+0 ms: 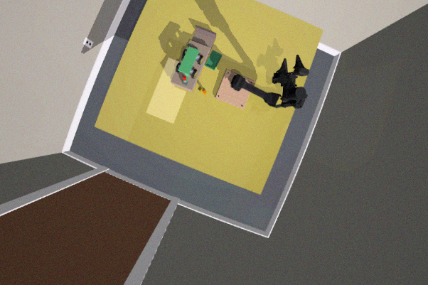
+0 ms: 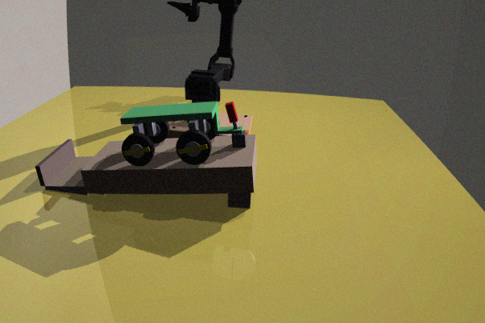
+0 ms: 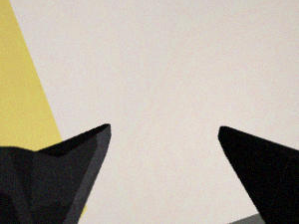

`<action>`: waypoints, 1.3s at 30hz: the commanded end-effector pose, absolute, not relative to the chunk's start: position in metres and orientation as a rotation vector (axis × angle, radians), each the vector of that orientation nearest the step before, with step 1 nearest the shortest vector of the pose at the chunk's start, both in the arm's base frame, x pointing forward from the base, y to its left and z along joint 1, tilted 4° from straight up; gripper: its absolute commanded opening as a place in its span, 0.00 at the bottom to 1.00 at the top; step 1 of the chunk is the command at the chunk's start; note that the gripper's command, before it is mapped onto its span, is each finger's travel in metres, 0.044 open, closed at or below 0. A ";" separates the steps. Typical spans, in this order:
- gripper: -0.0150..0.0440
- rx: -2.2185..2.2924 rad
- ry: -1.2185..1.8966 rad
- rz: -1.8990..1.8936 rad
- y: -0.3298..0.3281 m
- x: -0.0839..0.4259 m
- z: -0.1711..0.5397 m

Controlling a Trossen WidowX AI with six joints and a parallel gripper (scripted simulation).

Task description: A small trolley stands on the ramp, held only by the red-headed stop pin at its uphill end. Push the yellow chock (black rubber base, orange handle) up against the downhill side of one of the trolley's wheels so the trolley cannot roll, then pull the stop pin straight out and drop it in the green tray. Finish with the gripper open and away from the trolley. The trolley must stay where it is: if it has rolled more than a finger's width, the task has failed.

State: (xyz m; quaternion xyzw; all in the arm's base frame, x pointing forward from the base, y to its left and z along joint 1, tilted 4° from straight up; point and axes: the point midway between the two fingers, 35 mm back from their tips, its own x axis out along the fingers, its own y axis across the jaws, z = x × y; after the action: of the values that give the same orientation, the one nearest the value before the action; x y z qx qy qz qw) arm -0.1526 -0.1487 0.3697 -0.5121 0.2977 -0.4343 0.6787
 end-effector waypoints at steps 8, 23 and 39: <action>0.58 -1.055 0.561 -0.803 -0.137 -0.084 0.387; 0.58 -0.563 0.471 -0.497 -0.097 0.049 0.382; 0.58 0.087 0.609 -0.329 -0.031 0.147 0.335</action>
State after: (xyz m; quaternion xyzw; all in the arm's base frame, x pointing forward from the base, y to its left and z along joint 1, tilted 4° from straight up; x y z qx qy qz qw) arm 0.1290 -0.0478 0.3500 -0.0225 0.2717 -0.1713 0.9468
